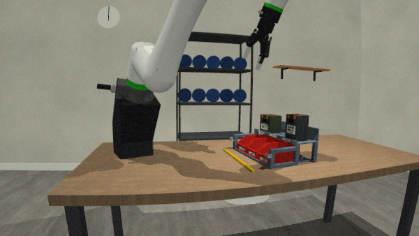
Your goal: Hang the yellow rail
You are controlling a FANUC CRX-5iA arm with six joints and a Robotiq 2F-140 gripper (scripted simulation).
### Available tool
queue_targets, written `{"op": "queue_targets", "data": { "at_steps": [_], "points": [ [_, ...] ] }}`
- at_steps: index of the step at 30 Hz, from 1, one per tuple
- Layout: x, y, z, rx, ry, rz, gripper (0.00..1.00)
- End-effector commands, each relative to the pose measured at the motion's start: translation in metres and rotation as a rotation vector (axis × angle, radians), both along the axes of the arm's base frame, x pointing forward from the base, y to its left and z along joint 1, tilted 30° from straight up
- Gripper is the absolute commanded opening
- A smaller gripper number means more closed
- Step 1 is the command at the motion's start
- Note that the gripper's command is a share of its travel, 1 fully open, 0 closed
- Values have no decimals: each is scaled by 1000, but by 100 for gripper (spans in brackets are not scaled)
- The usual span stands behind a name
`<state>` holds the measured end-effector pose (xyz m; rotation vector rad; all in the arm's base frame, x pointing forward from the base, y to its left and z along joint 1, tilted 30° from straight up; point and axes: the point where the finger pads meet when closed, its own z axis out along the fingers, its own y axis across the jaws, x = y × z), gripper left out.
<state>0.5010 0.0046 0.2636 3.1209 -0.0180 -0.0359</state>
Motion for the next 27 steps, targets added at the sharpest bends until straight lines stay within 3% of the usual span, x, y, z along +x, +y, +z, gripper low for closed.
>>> {"op": "queue_targets", "data": {
  "at_steps": [1, 6, 11, 23, 27],
  "points": [
    [0, -2, 4, 14, -11, 6, 100],
    [0, -2, 4, 14, -11, 6, 100],
    [-6, -30, -36, -49, 24, 193, 100],
    [-6, -30, -36, -49, 24, 193, 100],
    [-11, -53, -69, -100, 52, 342, 100]
  ]
}}
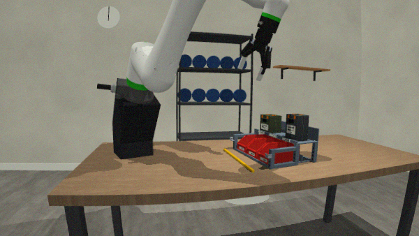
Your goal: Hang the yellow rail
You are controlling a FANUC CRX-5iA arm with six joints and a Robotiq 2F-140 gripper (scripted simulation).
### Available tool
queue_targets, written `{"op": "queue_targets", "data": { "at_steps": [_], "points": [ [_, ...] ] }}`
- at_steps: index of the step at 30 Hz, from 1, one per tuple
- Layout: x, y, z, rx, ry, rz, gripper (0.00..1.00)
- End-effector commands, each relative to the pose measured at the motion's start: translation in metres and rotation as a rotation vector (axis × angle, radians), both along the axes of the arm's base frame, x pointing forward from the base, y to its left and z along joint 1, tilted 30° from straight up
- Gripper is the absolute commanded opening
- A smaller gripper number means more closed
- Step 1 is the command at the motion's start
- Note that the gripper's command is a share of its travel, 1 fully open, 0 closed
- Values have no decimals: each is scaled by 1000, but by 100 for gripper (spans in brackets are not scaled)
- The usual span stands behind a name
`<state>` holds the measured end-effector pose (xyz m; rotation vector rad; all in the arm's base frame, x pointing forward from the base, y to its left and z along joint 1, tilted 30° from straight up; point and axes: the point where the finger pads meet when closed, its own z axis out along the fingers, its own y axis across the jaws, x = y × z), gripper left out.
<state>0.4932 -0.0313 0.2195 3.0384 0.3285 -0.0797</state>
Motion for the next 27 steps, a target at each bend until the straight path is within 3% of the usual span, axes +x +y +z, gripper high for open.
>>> {"op": "queue_targets", "data": {
  "at_steps": [1, 13, 18, 27],
  "points": [
    [-5, -23, -33, -51, 26, 152, 100],
    [-5, -23, -33, -51, 26, 152, 100],
    [-11, -51, -74, -115, 59, 339, 100],
    [-11, -51, -74, -115, 59, 339, 100]
  ]
}}
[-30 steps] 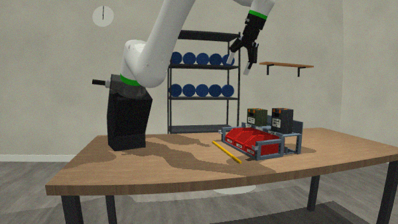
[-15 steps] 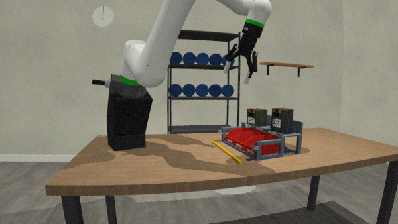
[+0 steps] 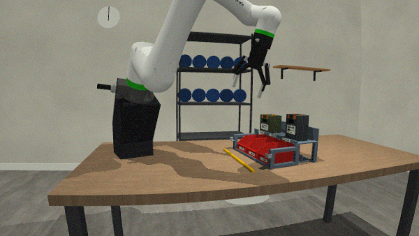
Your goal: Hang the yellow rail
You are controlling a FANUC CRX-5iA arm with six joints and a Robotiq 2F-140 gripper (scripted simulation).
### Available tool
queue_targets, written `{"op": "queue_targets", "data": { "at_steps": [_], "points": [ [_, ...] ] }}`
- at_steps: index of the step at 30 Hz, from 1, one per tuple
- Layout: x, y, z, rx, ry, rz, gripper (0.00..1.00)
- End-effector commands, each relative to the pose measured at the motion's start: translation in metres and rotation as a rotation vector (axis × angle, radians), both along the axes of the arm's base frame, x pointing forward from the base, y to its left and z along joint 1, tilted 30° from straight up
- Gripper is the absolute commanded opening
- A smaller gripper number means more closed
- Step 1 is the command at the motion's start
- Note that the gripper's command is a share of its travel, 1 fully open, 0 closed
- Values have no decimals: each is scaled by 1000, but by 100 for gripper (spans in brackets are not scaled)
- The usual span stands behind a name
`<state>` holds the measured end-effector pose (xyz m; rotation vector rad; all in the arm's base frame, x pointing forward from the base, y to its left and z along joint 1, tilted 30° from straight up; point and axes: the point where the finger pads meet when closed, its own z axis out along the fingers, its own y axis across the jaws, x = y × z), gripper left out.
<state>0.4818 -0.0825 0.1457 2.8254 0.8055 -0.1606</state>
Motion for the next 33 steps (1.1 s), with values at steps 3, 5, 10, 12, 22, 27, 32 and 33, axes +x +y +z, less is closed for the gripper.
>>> {"op": "queue_targets", "data": {
  "at_steps": [3, 5, 10, 12, 22, 27, 32, 33],
  "points": [
    [0, 0, 0, 0, -1, 1, 100],
    [-2, -11, -16, -26, 12, 75, 100],
    [-6, -28, -41, -64, 32, 187, 100],
    [-6, -28, -41, -64, 32, 187, 100],
    [-9, -40, -57, -90, 46, 262, 100],
    [-12, -57, -81, -128, 66, 374, 100],
    [-12, -57, -81, -128, 66, 374, 100],
    [-12, -57, -81, -128, 66, 374, 100]
  ]
}}
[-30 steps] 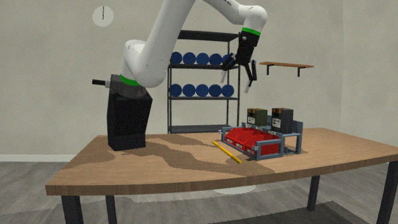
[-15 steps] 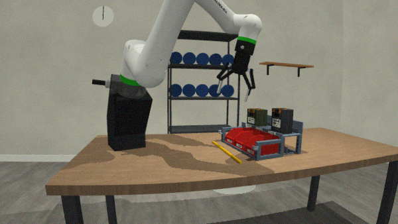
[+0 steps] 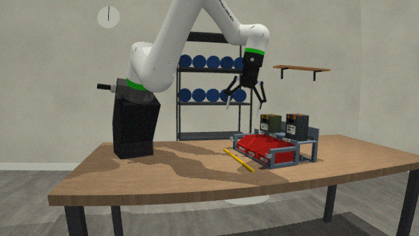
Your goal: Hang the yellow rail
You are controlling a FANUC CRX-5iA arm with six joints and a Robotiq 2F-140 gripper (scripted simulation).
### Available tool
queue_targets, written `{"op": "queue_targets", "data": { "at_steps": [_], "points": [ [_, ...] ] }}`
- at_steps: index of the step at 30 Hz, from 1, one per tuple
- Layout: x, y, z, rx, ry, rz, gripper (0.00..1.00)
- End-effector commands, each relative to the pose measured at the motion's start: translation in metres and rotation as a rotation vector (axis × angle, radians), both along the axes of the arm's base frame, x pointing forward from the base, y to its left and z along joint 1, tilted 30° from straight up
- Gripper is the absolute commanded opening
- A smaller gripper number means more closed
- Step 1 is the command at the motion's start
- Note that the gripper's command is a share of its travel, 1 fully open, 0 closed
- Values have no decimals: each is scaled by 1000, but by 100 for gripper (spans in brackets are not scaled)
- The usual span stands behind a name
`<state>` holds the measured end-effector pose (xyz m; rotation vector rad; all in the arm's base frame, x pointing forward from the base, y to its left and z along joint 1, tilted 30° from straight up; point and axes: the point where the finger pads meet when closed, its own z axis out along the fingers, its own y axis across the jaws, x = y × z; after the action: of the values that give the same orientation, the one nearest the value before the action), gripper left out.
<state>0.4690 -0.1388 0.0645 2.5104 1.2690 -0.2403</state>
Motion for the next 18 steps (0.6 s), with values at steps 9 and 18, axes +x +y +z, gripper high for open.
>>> {"op": "queue_targets", "data": {
  "at_steps": [9, 18],
  "points": [
    [-6, -29, -41, -64, 31, 188, 100],
    [-6, -29, -41, -64, 31, 188, 100]
  ]
}}
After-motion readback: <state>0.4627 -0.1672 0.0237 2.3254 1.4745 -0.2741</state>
